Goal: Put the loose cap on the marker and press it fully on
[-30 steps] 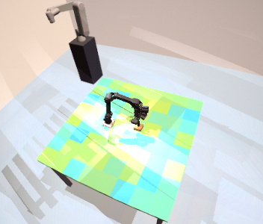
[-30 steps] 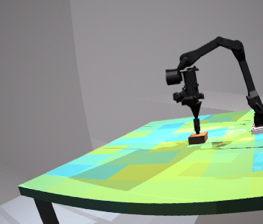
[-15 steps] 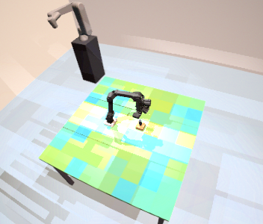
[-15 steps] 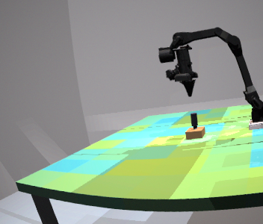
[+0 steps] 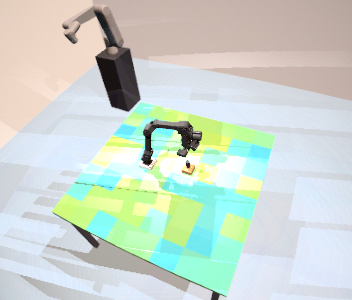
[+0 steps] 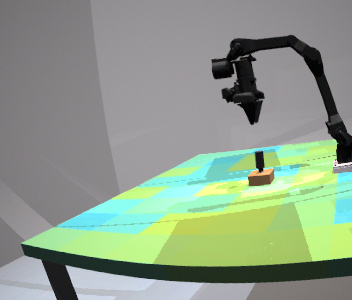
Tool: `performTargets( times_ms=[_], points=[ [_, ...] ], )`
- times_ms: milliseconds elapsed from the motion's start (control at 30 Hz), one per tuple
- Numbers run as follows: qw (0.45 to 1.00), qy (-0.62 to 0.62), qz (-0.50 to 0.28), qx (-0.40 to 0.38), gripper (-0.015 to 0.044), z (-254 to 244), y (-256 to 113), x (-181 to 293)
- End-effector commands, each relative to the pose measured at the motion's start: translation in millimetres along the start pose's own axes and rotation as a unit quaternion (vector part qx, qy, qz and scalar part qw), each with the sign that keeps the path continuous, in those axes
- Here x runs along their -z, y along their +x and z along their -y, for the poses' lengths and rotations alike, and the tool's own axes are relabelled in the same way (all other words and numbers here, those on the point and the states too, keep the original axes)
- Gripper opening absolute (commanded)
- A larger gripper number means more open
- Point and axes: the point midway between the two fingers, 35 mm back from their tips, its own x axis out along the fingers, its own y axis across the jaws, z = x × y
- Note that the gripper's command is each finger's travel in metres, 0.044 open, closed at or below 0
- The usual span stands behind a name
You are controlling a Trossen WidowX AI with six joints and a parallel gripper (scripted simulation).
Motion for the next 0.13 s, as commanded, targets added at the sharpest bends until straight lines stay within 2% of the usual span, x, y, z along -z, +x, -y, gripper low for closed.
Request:
performTargets(
  times_ms=[0,100],
  points=[
    [1.000,0.002,-0.001,0.000,0.0368,0.0,-0.2,0.4],
    [1.000,0.002,-0.001,0.000,0.0440,0.0,-0.2,0.4]
  ],
)
